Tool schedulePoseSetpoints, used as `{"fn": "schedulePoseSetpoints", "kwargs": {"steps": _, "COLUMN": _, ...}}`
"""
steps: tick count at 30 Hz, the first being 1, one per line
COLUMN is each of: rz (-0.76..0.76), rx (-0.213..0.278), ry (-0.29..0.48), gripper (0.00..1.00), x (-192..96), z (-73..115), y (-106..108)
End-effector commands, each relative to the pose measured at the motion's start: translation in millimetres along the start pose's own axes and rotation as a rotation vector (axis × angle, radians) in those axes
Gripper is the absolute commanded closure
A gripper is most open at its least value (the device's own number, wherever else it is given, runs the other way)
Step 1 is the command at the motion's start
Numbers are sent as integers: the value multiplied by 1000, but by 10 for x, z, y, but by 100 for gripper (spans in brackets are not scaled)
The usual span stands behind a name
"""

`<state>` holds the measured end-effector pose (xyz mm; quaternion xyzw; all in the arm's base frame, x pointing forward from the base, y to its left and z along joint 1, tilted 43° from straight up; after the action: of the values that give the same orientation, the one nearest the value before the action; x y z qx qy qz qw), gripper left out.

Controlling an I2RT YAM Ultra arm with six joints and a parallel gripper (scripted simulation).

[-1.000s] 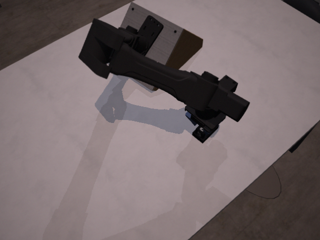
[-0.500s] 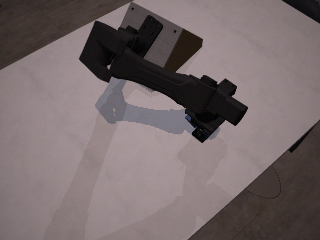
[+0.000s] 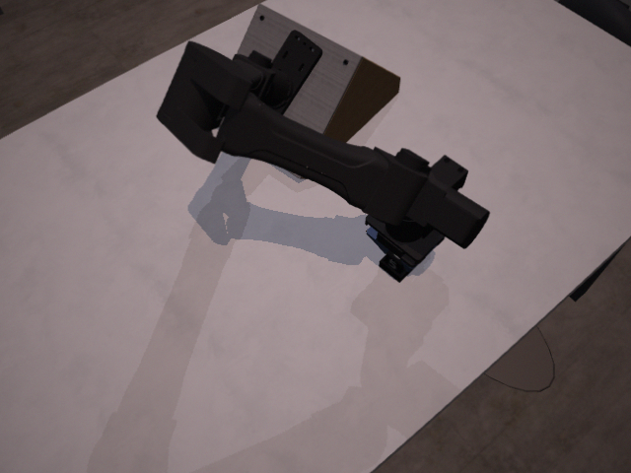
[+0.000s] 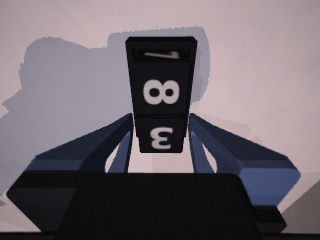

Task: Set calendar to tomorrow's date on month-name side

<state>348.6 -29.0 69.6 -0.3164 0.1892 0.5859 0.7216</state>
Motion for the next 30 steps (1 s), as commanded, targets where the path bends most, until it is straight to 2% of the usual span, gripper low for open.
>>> {"fn": "schedulePoseSetpoints", "kwargs": {"steps": 1, "rz": 2, "rx": -9, "ry": -4, "gripper": 53, "x": 12, "z": 30, "y": -10}}
{"fn": "schedulePoseSetpoints", "kwargs": {"steps": 21, "rz": 2, "rx": -9, "ry": -4, "gripper": 53, "x": 12, "z": 30, "y": -10}}
{"fn": "schedulePoseSetpoints", "kwargs": {"steps": 22, "rz": 2, "rx": -9, "ry": -4, "gripper": 73, "x": 12, "z": 30, "y": -10}}
{"fn": "schedulePoseSetpoints", "kwargs": {"steps": 30, "rz": 2, "rx": -9, "ry": -4, "gripper": 73, "x": 12, "z": 30, "y": -10}}
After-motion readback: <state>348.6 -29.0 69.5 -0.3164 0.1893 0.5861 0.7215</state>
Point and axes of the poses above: the point where the finger pads meet when closed, its own z axis back along the fingers, its own y axis across the jaws, x = y × z, the point moved 7 cm from there along z, back along the fingers, and after that the axes turned 15 degrees about -z, right-handed, at the moved point
